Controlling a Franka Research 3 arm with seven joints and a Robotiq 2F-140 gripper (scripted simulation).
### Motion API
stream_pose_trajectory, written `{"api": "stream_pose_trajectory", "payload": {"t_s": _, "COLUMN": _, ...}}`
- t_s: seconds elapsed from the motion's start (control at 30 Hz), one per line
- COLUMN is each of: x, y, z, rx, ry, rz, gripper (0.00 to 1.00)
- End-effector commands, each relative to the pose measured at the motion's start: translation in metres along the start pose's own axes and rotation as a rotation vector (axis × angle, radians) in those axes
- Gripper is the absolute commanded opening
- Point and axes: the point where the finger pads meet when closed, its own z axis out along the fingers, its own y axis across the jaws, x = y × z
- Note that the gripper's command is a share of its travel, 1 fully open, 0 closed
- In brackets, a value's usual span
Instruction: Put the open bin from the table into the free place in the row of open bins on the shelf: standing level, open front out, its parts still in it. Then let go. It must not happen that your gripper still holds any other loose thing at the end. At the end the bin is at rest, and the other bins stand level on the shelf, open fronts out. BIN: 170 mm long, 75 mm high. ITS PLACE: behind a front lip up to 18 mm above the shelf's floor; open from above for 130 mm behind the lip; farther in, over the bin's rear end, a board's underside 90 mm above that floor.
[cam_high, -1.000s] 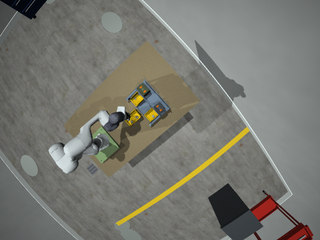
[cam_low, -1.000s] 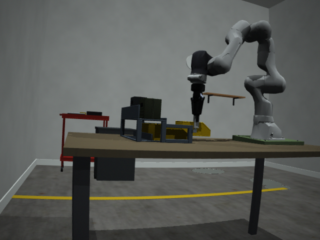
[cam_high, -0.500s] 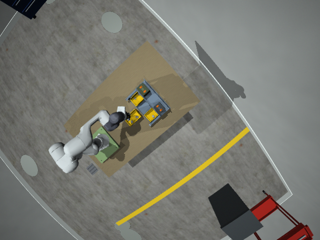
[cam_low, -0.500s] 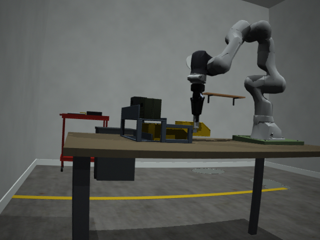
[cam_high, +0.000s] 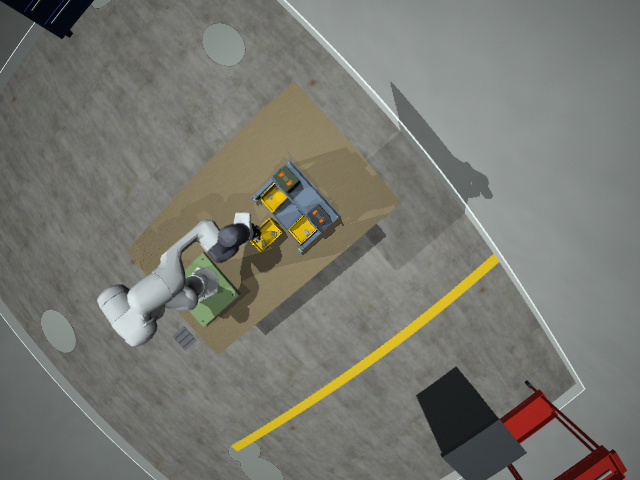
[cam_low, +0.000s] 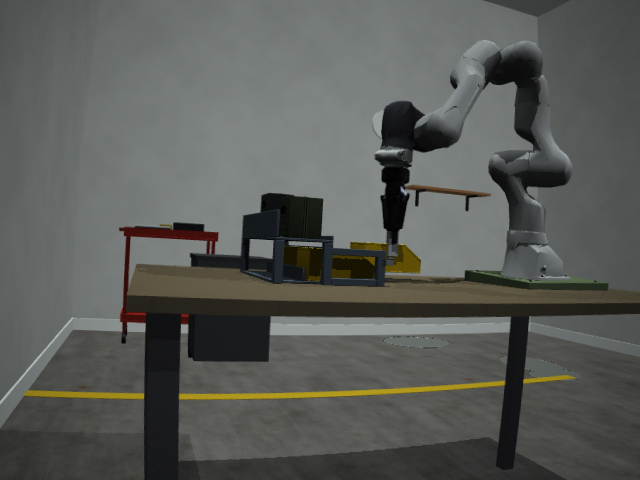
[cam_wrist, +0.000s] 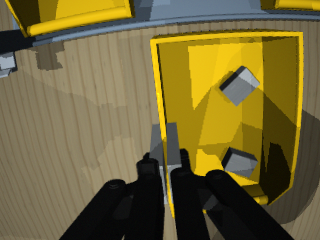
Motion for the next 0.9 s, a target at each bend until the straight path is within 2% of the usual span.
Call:
{"api": "stream_pose_trajectory", "payload": {"t_s": 0.0, "x": 0.0014, "y": 0.0001, "z": -0.0011, "rx": 0.002, "ry": 0.002, "rz": -0.001, "gripper": 0.00}}
{"api": "stream_pose_trajectory", "payload": {"t_s": 0.47, "x": 0.0017, "y": 0.0002, "z": -0.0013, "rx": 0.002, "ry": -0.007, "rz": -0.001, "gripper": 0.00}}
{"api": "stream_pose_trajectory", "payload": {"t_s": 0.87, "x": 0.0049, "y": -0.0001, "z": -0.0041, "rx": 0.002, "ry": -0.088, "rz": -0.001, "gripper": 0.00}}
